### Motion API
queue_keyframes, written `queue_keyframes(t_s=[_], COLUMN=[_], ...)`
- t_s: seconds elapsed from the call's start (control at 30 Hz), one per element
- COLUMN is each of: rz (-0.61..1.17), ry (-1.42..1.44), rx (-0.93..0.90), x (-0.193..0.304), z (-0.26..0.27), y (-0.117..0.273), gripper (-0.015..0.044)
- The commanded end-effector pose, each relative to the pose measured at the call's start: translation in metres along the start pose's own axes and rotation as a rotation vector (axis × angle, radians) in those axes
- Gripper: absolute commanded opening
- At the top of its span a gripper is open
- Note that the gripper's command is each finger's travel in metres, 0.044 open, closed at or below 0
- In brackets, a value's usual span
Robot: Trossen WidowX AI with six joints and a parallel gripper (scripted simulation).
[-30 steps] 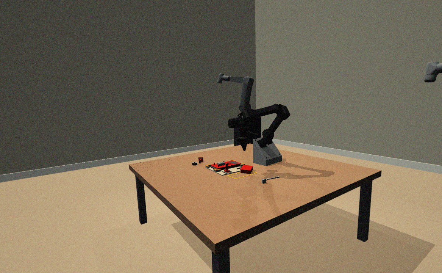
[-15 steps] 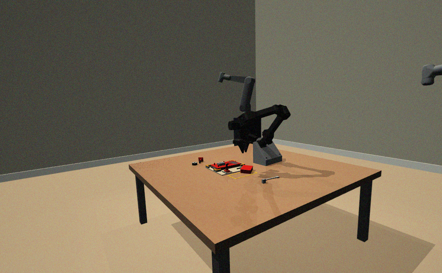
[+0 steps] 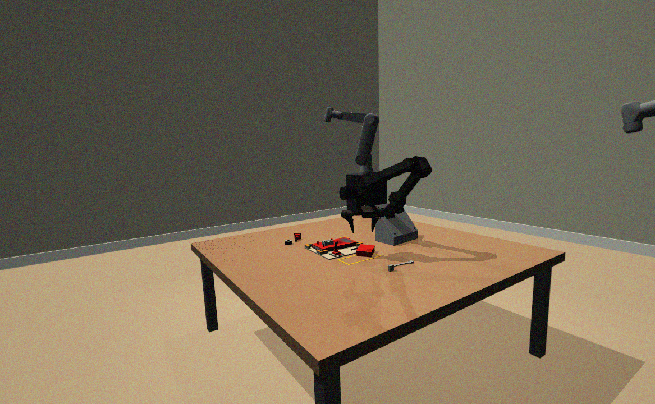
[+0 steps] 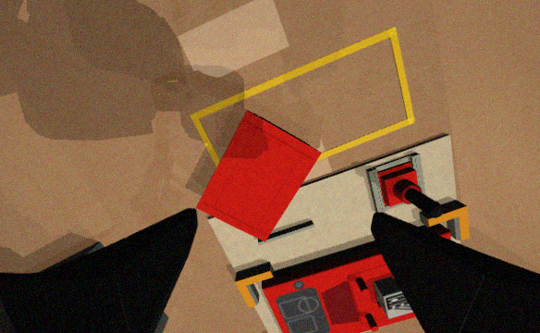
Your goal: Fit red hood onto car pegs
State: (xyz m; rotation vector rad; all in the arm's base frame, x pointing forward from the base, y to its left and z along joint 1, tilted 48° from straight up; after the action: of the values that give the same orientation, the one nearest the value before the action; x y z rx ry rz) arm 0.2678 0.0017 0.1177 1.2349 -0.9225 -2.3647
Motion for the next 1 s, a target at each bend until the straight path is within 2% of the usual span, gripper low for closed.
queue_keyframes(t_s=[0.0, 0.97], rz=[0.003, 0.004], ry=[-0.481, -0.481], rx=[-0.014, -0.012], x=[0.015, 0.015], z=[0.013, 0.012], y=[-0.024, -0.038], gripper=[0.044, 0.044])
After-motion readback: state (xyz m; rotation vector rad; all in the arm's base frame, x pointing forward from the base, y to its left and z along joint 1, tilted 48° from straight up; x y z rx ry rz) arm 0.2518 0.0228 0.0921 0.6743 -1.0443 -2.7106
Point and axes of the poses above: the point midway between the two fingers, 35 mm back from their tips, its own y axis back along the fingers, its own z axis across the jaws, x = y × z, the point moved 8 cm from there along y, back along the fingers, and after that the axes turned 7 degrees about -y, right-handed, at the moved point
